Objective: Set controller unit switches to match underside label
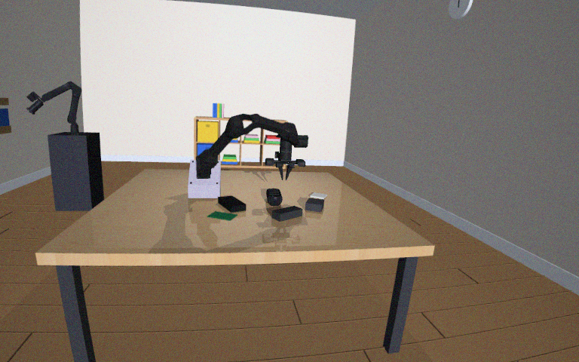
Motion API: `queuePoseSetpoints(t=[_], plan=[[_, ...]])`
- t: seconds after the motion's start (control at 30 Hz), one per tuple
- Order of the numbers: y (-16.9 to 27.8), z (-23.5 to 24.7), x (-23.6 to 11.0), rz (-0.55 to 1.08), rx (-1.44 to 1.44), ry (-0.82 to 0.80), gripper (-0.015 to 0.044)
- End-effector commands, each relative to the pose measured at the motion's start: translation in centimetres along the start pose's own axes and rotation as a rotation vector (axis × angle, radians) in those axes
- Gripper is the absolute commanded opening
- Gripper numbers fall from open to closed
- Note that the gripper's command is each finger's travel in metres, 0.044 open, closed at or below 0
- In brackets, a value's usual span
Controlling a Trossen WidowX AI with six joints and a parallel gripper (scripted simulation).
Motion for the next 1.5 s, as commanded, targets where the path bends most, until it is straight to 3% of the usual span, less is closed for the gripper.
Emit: queuePoseSetpoints(t=[0.0, 0.33, 0.43, 0.87, 1.0, 1.47], plan=[[0.0, 0.0, 0.0, 0.0, 0.0, 0.0, 0.0157], [0.0, 0.0, 0.0, 0.0, 0.0, 0.0, 0.042], [0.0, 0.0, 0.0, 0.0, 0.0, 0.0, 0.044], [5.6, -2.7, 5.4, -0.071, -0.006, -0.263, 0.0099], [5.9, -2.7, 5.7, -0.075, -0.007, -0.278, 0.0], [6.0, -2.8, 6.1, -0.075, -0.007, -0.278, 0.0]])
Point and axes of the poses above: the point midway between the two fingers, 35 mm back from their tips, its own x axis out along the fingers, its own z axis across the jaws, y = z × x, the point moved 10 cm from there along -x, back along the fingers, and after that the axes turned 15 degrees about -x, right-handed, at the moved point
